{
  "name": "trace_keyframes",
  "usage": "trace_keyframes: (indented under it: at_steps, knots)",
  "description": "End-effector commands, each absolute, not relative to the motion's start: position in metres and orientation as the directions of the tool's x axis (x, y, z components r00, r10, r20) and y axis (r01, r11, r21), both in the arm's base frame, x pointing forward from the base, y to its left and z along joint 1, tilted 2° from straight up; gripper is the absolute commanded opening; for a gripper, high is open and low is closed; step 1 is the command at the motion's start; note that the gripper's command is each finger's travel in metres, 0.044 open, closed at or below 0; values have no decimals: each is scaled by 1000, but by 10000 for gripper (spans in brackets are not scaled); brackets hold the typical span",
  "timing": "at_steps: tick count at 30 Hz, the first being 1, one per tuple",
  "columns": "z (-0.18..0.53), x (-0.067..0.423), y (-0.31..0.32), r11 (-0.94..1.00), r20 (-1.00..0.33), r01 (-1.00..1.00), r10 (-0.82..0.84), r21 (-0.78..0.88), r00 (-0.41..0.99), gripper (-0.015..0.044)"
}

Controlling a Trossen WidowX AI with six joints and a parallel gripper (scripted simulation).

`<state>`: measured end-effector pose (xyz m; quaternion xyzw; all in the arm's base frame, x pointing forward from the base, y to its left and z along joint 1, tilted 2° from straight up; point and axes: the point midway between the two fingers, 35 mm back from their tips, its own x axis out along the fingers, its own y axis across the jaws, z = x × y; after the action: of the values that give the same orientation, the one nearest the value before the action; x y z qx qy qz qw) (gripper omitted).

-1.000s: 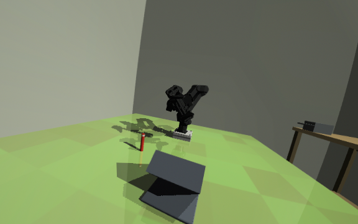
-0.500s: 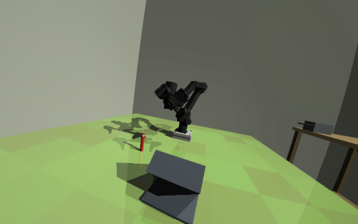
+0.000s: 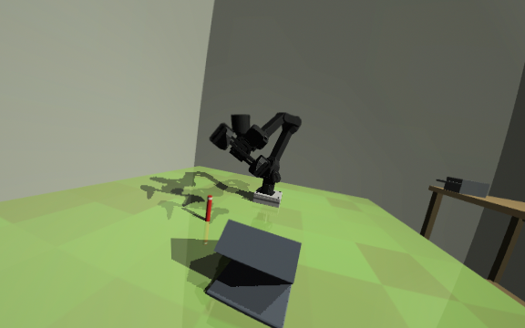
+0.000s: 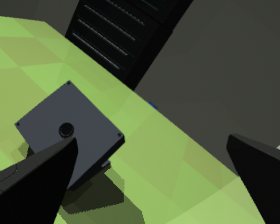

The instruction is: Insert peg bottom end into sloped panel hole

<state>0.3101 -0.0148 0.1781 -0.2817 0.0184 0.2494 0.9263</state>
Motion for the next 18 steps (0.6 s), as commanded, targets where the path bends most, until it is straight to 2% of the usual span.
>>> trace_keyframes:
  at_steps: [1,18]
  knots:
    - [175,318,-22,728,-216,-472,423,-498,880,440]
    - [148,344,-48,770,-466,-501,303,-395,832,440]
